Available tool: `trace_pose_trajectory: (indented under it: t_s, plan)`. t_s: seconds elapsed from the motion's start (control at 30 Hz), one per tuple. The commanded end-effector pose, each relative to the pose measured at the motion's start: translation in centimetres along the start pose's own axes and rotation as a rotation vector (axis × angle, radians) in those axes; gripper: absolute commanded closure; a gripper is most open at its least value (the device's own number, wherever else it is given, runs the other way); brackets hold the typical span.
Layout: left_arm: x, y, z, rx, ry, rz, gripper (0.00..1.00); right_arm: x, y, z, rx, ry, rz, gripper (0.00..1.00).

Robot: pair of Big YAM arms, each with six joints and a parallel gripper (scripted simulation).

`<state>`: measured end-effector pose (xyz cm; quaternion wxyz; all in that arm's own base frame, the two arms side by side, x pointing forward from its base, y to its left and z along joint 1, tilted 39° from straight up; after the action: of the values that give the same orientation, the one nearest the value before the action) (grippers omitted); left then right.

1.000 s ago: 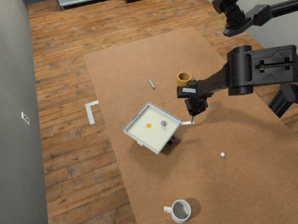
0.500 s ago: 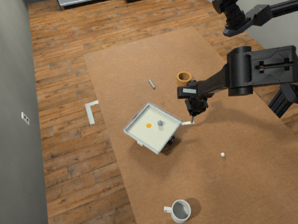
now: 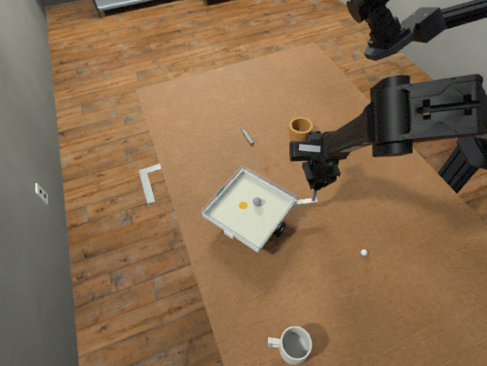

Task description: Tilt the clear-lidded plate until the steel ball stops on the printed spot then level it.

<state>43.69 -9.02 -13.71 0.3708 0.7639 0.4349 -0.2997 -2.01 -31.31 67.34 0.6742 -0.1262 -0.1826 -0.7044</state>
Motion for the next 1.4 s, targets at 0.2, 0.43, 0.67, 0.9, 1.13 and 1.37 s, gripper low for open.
trace_pose_trajectory:
  t_s: [0.2,0.43,0.67,0.9,1.13,1.37]
  plan:
    - [-0.7,0.8,1.4,0.004,-0.011,0.023,1.00,0.4,-0.1,2.2,-0.013,-0.039,-0.004,0.00]
    - [-0.8,0.7,1.6,0.009,-0.011,0.017,1.00,0.4,-0.1,2.2,-0.013,-0.039,-0.004,0.00]
    - [-0.8,0.8,1.7,0.008,-0.012,0.017,1.00,0.4,-0.1,2.2,-0.013,-0.039,-0.004,0.00]
    - [-1.1,1.1,1.5,0.004,-0.013,0.023,1.00,0.4,-0.1,2.2,-0.013,-0.039,-0.004,0.00]
    - [-1.2,1.3,1.4,0.000,-0.013,0.028,1.00,0.4,-0.1,2.2,-0.013,-0.039,-0.004,0.00]
    - [-1.7,1.8,1.1,-0.007,-0.014,0.037,1.00,0.4,-0.1,2.2,-0.013,-0.039,-0.004,0.00]
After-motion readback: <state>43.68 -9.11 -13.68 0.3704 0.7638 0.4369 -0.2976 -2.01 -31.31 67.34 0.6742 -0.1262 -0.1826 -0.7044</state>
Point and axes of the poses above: on each arm, the point where the finger pads meet when closed, its own x axis out along the fingers, its own y axis across the jaws, z = x × y, the point moved 1 cm from there along -x, back along the fingers, and after that the axes turned 5 degrees about x, right-handed, at the moved point
